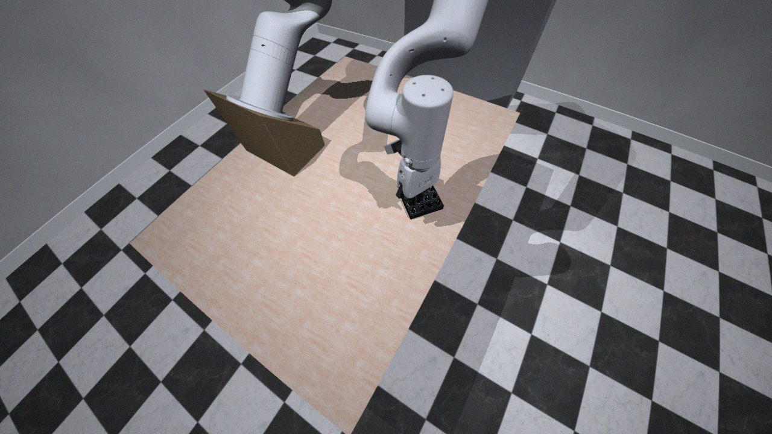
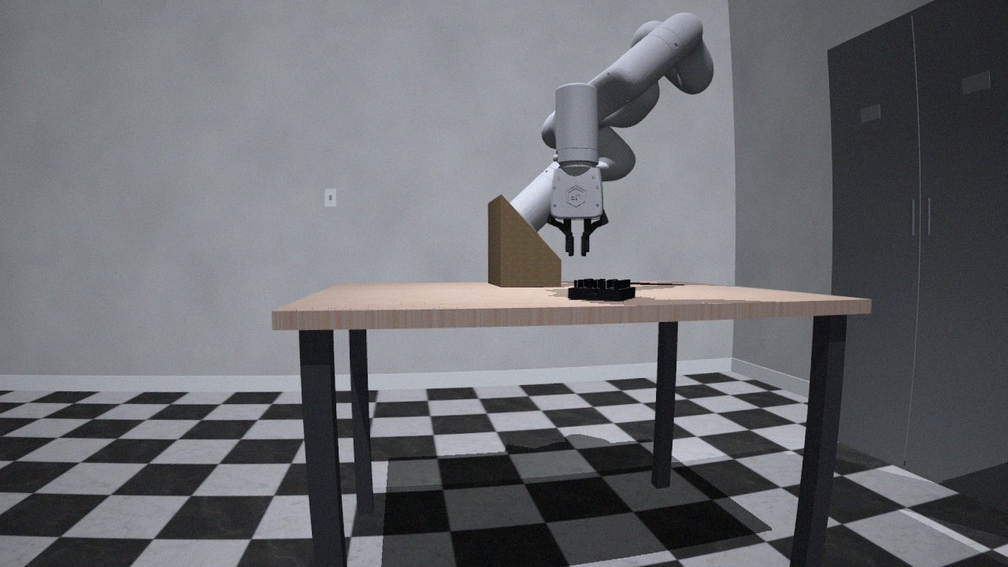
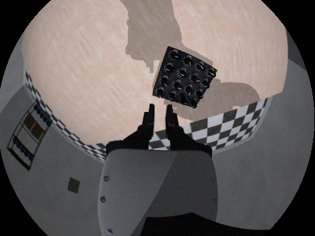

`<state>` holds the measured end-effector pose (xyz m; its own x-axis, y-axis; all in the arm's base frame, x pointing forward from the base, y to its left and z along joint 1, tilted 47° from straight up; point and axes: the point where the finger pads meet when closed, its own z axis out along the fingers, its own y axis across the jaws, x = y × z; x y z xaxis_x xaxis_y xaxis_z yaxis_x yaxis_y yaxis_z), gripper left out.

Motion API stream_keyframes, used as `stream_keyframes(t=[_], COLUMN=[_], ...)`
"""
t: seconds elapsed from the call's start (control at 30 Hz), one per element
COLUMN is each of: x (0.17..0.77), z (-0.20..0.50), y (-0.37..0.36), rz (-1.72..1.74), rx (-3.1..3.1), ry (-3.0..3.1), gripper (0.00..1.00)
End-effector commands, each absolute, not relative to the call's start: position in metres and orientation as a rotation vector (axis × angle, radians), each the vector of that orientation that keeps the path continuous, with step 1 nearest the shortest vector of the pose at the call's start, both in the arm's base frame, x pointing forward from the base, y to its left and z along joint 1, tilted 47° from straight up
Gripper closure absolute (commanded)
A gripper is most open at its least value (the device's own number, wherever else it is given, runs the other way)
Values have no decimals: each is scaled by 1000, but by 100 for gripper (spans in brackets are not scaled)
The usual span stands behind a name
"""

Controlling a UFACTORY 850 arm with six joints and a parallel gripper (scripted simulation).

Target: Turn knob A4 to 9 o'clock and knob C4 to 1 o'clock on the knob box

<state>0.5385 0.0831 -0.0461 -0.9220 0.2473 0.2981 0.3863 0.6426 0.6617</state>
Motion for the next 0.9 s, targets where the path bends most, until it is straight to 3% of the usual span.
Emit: stream_keyframes(t=[0.0,0.87], x=[539,538], z=[-47,-67], y=[84,104], rz=[-1144,-1144], rx=[-523,-522], ry=[-2682,-2682], gripper=[81,81])
